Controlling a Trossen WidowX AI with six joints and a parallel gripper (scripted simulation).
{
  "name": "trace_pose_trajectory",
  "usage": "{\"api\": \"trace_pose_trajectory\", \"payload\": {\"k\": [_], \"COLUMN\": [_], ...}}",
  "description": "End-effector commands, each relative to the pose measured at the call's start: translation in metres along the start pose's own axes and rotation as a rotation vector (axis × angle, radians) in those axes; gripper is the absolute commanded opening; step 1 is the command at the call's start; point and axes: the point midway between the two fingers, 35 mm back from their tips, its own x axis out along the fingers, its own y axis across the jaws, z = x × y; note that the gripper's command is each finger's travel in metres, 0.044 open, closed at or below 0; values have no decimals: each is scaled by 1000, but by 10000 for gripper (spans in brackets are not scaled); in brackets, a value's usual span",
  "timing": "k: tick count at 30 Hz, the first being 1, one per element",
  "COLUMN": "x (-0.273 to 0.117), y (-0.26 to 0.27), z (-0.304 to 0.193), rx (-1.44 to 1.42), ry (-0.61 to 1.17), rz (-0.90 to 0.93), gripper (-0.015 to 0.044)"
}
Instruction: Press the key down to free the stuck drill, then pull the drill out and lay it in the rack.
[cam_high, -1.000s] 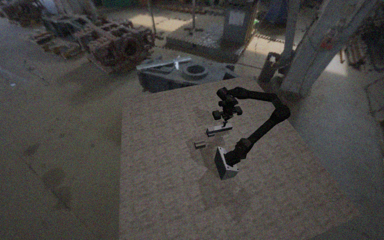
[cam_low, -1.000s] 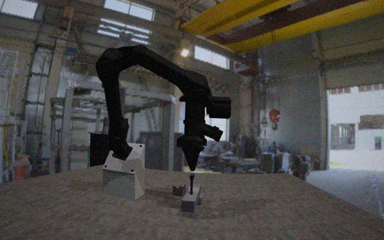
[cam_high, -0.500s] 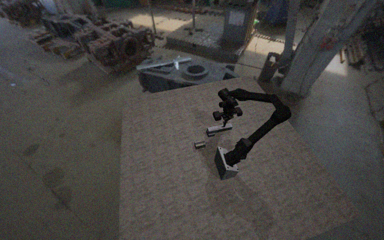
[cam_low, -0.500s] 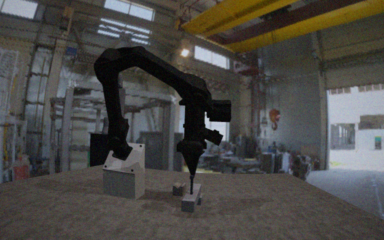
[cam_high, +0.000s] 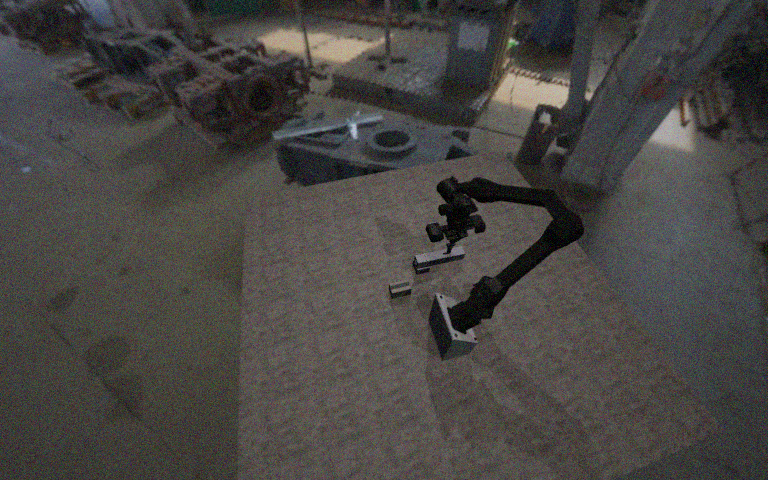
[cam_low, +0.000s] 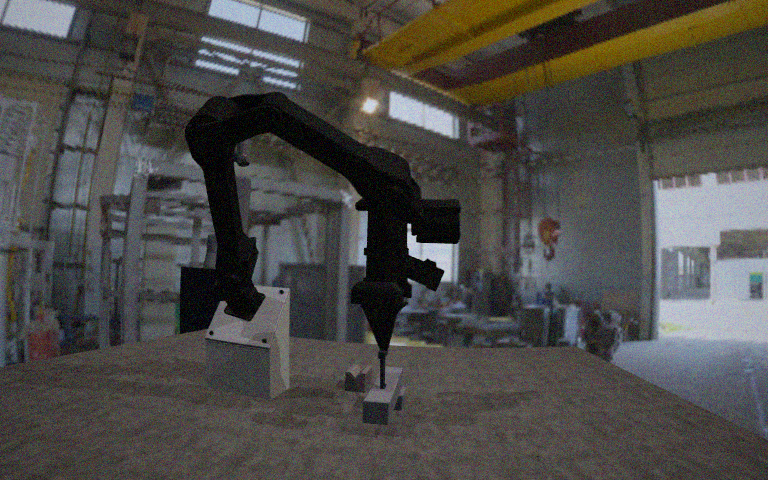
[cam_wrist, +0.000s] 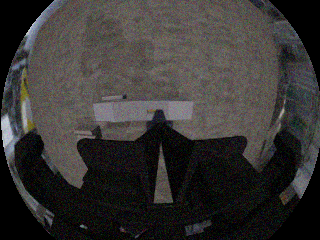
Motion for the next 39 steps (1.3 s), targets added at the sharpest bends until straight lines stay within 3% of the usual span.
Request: {"api": "trace_pose_trajectory", "payload": {"k": [1,39], "x": [2,14], "y": [-3,0], "z": [-4,-2], "rx": [-3,-3], "ry": [11,11], "rz": [-10,-11], "gripper": [0,0]}}
